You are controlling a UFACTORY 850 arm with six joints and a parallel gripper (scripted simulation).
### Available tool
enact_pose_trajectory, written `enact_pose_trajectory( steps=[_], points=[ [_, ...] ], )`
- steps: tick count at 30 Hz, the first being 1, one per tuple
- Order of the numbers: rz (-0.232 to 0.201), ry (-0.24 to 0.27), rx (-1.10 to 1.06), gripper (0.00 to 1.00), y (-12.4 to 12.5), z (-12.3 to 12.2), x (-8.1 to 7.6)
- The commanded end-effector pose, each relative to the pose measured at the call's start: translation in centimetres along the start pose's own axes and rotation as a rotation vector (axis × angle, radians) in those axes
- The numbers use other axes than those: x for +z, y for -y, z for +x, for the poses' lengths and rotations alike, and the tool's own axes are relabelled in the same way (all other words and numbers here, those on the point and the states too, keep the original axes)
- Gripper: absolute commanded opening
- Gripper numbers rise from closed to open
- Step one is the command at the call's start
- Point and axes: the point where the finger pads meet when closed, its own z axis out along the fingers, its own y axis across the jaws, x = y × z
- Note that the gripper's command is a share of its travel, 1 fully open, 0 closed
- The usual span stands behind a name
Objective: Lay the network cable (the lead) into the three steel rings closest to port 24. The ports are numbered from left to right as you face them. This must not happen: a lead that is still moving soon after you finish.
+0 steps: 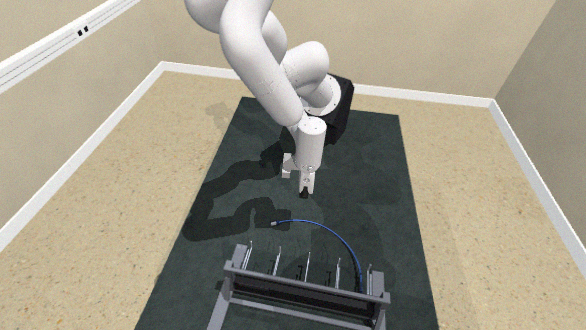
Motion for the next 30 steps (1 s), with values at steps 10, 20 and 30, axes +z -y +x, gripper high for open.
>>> enact_pose_trajectory(
  steps=[10,20,30],
  points=[
    [0.001,0.000,-0.020,0.35,0.18,0.22,0.05],
    [0.001,0.000,-0.020,0.35,0.18,0.22,0.05],
    [0.001,0.000,-0.020,0.35,0.18,0.22,0.31]
  ],
)
